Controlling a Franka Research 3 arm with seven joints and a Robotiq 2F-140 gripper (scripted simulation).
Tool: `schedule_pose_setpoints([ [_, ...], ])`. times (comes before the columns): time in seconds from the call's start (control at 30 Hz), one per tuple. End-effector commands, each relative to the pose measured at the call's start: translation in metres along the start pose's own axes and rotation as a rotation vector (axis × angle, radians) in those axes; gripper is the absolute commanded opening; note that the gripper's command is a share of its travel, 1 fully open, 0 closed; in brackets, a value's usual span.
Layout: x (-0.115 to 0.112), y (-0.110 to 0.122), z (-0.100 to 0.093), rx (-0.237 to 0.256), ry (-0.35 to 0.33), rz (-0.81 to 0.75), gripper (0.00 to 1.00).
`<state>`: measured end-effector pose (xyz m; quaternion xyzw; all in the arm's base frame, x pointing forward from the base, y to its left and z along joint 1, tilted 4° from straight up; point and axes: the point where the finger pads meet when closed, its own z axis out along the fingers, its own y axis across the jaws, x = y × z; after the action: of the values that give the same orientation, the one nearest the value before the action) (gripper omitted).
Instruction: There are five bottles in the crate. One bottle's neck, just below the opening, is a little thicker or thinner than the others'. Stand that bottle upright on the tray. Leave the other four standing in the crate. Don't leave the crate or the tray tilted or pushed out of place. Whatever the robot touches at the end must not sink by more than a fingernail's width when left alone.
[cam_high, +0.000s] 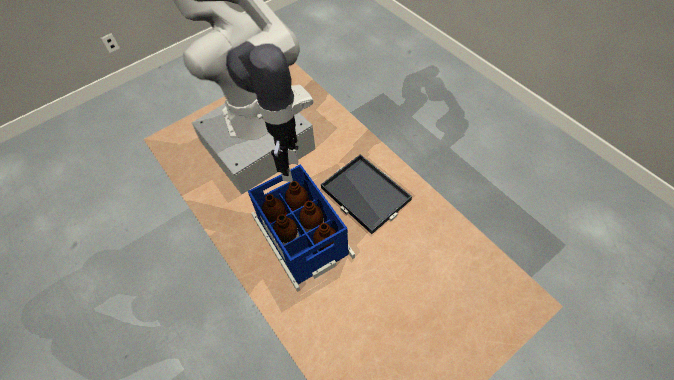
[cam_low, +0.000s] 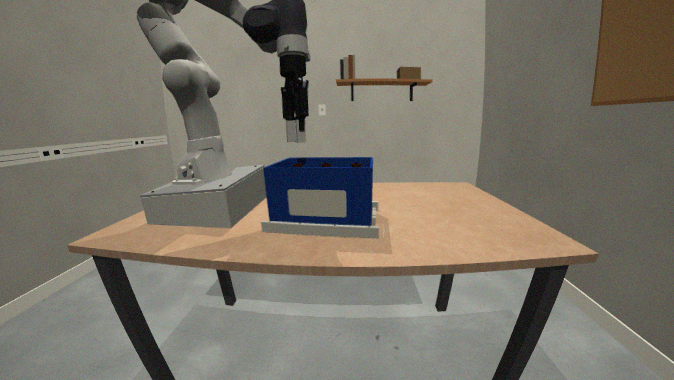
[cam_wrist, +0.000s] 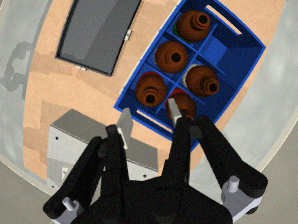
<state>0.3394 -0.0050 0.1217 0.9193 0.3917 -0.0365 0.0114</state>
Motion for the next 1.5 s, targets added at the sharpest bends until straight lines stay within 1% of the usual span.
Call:
schedule_pose_setpoints([
  [0.0, 0.0, 0.0, 0.001, 0.001, 0.001, 0.007, 0.44],
  [0.57, 0.0, 0.0, 0.006, 0.001, 0.001, 0.007, 0.44],
  [1.47, 0.001, 0.0, 0.037, 0.001, 0.001, 0.007, 0.44],
])
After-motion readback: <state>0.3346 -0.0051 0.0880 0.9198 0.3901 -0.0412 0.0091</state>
